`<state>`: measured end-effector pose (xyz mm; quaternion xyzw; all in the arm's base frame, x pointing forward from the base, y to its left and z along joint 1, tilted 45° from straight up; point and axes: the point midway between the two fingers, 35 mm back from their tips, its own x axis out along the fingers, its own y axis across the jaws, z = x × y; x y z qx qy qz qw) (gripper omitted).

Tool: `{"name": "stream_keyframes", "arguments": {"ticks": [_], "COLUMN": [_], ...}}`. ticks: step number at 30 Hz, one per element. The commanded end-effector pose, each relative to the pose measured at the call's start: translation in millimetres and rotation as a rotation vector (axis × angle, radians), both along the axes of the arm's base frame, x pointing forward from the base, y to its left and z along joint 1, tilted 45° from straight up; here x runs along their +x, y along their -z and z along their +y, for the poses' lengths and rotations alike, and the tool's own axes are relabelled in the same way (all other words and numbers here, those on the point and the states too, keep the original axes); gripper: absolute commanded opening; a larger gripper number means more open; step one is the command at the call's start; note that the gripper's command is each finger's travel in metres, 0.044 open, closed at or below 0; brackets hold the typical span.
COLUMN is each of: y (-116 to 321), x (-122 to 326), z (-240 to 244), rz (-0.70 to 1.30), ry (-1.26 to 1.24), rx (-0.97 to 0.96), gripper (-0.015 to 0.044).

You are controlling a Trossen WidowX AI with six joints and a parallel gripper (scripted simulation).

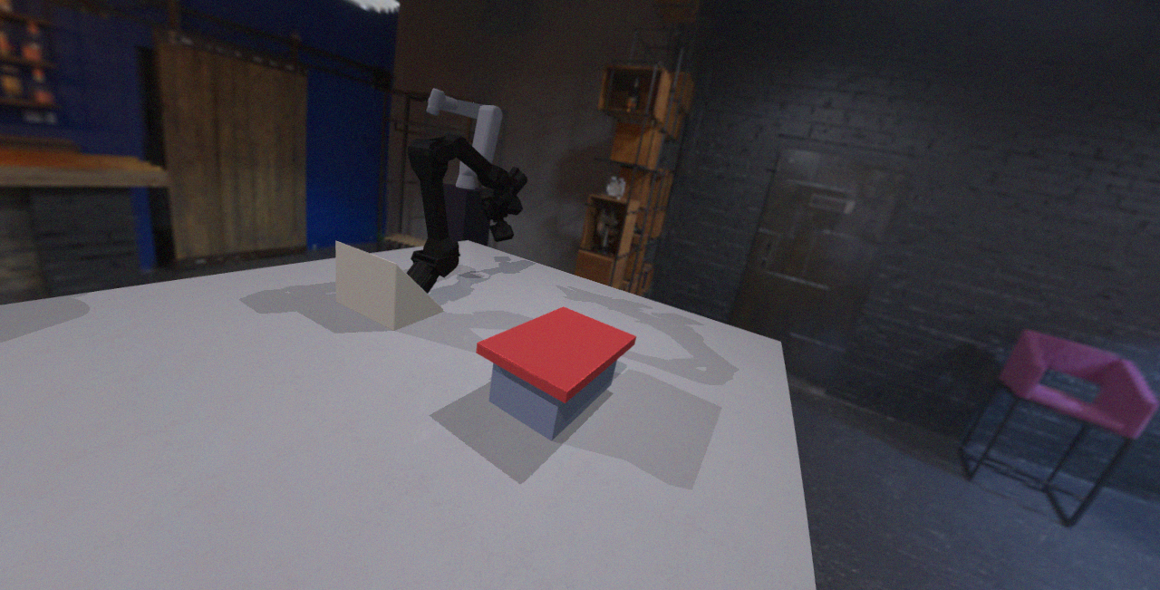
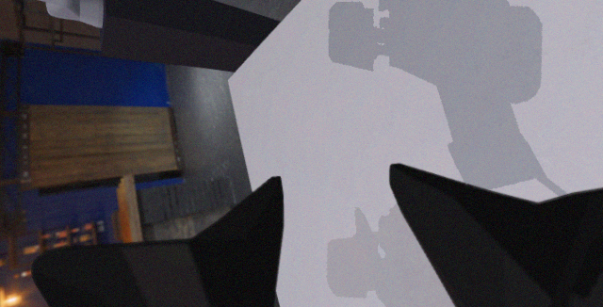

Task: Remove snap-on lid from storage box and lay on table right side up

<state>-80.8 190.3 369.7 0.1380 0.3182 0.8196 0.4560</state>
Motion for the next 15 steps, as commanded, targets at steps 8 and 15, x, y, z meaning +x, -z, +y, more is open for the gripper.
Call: {"name": "stream_keyframes", "arguments": {"ticks": [8,15], "y": [-21,-23], "x": [85,143], "z": [29,30], "rz": [0.084,0.118], "ry": [0.372,0.598], "rx": [0.001,-0.011], "gripper": [0.0235,0.0235]}}
